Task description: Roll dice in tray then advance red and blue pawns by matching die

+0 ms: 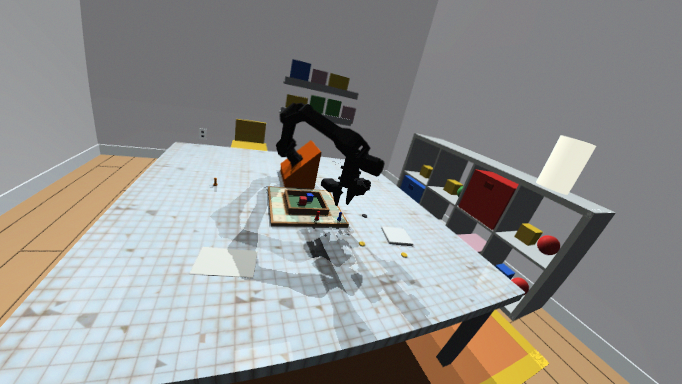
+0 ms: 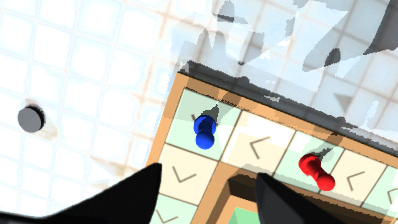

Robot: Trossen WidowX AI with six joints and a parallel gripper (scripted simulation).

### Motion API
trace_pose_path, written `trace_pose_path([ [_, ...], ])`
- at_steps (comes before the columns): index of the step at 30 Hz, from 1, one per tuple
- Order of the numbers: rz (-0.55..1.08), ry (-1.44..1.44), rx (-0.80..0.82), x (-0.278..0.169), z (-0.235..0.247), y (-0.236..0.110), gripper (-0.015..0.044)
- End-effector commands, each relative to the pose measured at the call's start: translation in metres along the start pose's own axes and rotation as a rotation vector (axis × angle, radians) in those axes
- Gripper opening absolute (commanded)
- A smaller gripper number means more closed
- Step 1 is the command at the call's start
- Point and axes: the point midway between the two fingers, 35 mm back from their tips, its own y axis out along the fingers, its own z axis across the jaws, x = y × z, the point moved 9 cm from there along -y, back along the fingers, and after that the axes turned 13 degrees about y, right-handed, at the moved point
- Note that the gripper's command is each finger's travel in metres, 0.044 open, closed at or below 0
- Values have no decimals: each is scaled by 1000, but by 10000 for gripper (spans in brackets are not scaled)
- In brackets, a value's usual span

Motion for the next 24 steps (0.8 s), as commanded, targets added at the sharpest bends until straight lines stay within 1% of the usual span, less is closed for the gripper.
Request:
trace_pose_path([
  [1,1,-7,5,3,3,-1,200],
  [8,1,-7,5,3,3,-1,200],
  [12,1,-7,5,3,3,13,200],
  [24,1,-7,5,4,3,26,200],
])
